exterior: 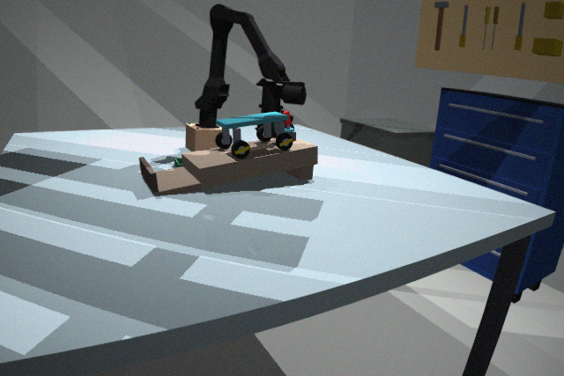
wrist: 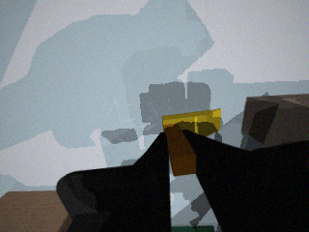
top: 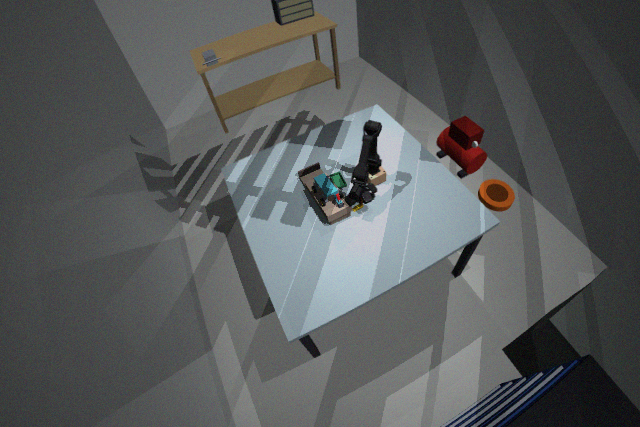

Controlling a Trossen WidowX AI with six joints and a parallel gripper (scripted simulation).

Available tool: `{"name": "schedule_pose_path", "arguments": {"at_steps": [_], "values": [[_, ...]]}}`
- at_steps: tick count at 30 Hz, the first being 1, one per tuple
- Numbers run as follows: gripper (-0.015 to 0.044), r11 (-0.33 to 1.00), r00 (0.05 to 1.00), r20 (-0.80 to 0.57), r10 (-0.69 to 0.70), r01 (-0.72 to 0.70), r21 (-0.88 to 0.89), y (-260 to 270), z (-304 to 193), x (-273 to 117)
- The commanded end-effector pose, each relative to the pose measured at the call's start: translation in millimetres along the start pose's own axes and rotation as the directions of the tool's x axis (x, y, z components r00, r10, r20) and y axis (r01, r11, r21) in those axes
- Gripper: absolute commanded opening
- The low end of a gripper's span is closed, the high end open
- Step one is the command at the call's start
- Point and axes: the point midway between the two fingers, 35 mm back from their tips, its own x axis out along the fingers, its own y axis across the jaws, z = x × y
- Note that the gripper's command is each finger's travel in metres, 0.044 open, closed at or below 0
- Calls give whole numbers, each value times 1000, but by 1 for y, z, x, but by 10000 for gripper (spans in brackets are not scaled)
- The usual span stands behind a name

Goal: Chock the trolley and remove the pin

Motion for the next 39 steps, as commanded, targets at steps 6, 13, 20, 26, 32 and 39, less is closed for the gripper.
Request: {"name": "schedule_pose_path", "arguments": {"at_steps": [6, 13, 20, 26, 32, 39], "values": [[0, 1000, 1000, -6, 1, -1, 3, 0, 0, -16], [0, 1000, 1000, -8, 2, -2, 4, 3, -1, -38], [0, 1000, 1000, -8, 2, -2, 4, 4, -1, -62], [0, 1000, 1000, -8, 2, -2, 4, 5, -1, -81], [0, 1000, 1000, -8, 1, -1, 4, 4, 0, -99], [0, 1000, 1000, -8, 1, -1, 4, 3, 0, -120]]}}
